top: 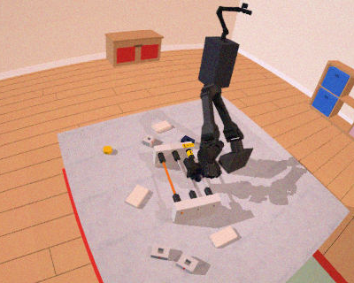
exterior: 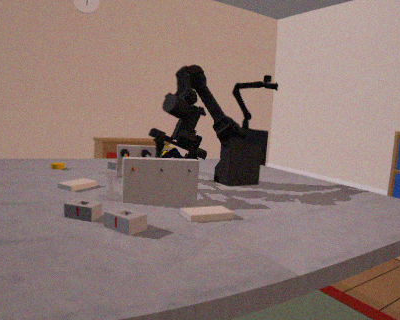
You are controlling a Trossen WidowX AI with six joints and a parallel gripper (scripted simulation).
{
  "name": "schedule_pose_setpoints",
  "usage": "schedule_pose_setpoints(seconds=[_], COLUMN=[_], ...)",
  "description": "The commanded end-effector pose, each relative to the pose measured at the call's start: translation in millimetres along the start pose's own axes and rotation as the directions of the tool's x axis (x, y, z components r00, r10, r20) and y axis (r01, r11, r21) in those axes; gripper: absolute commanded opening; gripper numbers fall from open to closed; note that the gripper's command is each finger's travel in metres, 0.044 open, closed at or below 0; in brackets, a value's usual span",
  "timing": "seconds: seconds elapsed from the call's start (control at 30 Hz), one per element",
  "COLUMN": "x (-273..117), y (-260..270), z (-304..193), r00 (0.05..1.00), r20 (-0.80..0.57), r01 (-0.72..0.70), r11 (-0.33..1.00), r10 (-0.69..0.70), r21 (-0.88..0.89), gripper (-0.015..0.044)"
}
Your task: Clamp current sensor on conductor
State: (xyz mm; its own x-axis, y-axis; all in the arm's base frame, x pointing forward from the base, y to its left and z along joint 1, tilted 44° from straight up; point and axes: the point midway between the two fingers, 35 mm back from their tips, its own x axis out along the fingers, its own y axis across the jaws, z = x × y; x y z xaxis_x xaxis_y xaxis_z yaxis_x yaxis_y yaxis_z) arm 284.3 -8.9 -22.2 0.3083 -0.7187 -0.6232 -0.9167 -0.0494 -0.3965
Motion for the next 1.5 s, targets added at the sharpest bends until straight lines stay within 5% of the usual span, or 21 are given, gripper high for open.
schedule_pose_setpoints(seconds=[0.0, 0.57, 1.0, 1.47], x=[0, 0, 0, 1], y=[-1, 2, 9, 9], z=[1, 0, 1, 1], r00=[1.0, 0.998, 0.955, 0.917], r20=[0.002, 0.0, 0.01, 0.011], r01=[-0.015, -0.057, -0.297, -0.399], r11=[1.0, 0.998, 0.955, 0.917], r10=[0.015, 0.057, 0.297, 0.399], r21=[0.001, -0.009, -0.004, -0.003], gripper=[0.0, 0.0, 0.0, 0.0])
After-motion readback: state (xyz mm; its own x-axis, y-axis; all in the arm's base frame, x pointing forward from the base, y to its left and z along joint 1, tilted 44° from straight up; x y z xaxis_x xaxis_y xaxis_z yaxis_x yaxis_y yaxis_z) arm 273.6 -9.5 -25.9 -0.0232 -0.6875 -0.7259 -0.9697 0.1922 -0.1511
